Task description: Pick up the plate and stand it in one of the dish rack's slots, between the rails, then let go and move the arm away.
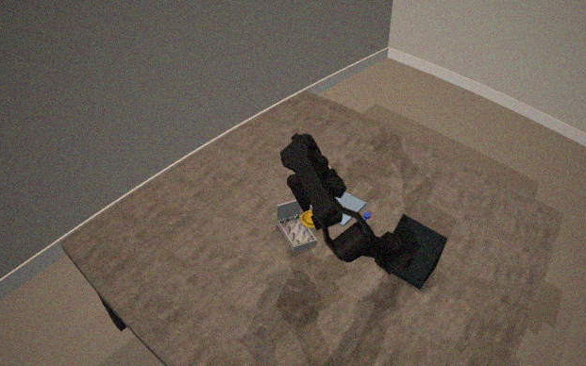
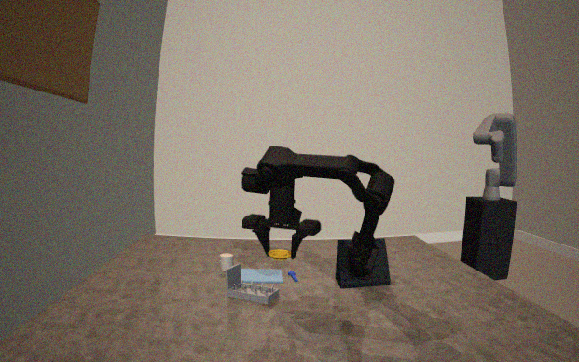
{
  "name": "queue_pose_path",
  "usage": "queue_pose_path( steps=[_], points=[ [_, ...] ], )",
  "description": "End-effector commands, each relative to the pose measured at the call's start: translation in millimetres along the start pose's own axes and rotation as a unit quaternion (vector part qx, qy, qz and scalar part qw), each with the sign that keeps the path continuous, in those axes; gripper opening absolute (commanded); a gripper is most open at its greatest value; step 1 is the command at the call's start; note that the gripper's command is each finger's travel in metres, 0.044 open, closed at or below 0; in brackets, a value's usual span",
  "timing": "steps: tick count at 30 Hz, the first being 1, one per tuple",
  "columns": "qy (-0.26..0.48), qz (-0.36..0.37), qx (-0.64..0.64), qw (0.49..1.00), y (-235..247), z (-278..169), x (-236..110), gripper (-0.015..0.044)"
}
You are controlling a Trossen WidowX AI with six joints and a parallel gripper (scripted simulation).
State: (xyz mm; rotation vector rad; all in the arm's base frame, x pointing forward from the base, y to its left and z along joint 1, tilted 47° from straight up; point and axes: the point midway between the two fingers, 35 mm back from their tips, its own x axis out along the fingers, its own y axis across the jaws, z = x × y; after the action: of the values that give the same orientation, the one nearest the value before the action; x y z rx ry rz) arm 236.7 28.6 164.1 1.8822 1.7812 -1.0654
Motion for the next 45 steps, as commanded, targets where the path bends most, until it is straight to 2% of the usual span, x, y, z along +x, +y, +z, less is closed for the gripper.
queue_pose_path(
  steps=[1, 7, 22, 45],
  points=[
    [0.002, -0.001, 0.034, 0.999, -8, -4, 2, 0.0],
    [-0.005, -0.002, 0.029, 1.0, -9, -3, 4, 0.0],
    [-0.171, -0.008, -0.098, 0.98, -22, 18, 43, 0.0],
    [-0.373, 0.056, -0.284, 0.882, -20, 38, 74, 0.0]
  ],
)
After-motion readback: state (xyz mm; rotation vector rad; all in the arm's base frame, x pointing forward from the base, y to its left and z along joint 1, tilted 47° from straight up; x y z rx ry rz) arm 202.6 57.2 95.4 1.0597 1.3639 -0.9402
